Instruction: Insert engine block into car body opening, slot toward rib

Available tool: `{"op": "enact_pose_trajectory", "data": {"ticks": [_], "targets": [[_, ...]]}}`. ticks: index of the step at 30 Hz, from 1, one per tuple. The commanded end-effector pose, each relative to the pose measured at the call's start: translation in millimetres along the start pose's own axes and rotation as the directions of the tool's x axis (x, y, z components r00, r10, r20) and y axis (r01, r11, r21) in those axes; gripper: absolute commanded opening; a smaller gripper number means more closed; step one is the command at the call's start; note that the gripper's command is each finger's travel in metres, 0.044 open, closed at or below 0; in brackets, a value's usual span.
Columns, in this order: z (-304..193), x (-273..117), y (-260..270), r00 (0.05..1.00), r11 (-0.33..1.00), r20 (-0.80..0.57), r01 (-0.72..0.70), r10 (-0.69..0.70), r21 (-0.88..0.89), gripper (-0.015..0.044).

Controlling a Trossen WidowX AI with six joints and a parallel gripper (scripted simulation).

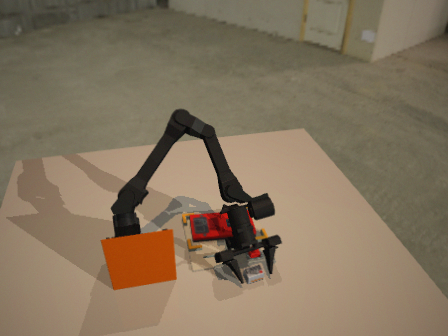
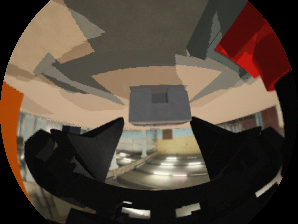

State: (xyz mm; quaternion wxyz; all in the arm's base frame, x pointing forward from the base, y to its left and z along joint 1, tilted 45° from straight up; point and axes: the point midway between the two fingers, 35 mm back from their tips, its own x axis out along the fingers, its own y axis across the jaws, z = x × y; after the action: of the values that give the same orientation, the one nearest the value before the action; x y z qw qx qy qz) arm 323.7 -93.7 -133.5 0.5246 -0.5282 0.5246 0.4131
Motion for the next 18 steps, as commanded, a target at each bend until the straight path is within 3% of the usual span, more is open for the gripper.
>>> {"op": "enact_pose_trajectory", "data": {"ticks": [1, 13, 18], "targets": [[1, 0, 0, 1.000, 1.000, 0.000, -0.001, 0.001, -0.005, 0.0440], [-5, -43, -1, 1.000, 1.000, 0.008, -0.008, 0.009, -0.021, 0.0440], [-5, -41, -2, 1.000, 1.000, 0.002, -0.006, 0.006, -0.017, 0.0440]]}}
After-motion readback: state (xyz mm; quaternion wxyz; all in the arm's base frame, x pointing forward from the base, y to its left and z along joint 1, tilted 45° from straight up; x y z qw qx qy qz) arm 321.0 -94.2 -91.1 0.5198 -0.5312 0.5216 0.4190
